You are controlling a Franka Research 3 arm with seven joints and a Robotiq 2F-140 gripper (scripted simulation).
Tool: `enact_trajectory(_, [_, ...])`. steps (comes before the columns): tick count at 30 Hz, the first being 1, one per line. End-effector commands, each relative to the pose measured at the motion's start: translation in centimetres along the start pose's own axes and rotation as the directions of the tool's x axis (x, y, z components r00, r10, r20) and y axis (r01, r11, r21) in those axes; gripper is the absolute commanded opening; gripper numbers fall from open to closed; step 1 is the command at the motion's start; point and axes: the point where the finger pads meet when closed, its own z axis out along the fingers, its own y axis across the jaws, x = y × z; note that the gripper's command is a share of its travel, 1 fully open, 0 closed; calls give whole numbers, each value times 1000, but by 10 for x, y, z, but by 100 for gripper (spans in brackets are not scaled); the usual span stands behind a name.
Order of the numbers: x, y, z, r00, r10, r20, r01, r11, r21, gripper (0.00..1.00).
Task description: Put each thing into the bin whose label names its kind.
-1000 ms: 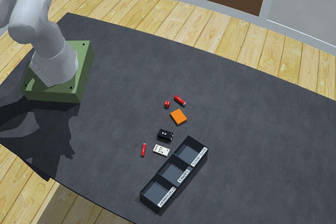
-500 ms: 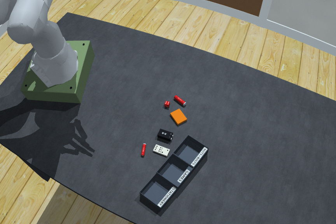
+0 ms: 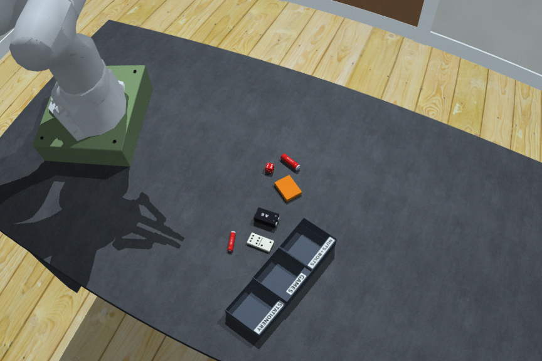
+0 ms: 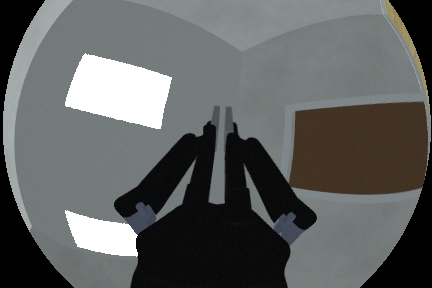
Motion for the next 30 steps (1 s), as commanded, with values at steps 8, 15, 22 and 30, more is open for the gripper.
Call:
enact_trajectory(8, [27, 32, 30, 981, -178, -82, 164, 975, -150, 5])
enact_trajectory(15, [44, 45, 43, 968, -227, -103, 202, 958, -204, 5])
enact_trajectory(22, [67, 63, 59, 943, -308, -125, 260, 919, -297, 5])
enact_trajectory(30, [92, 79, 71, 913, -386, -132, 310, 867, -389, 5])
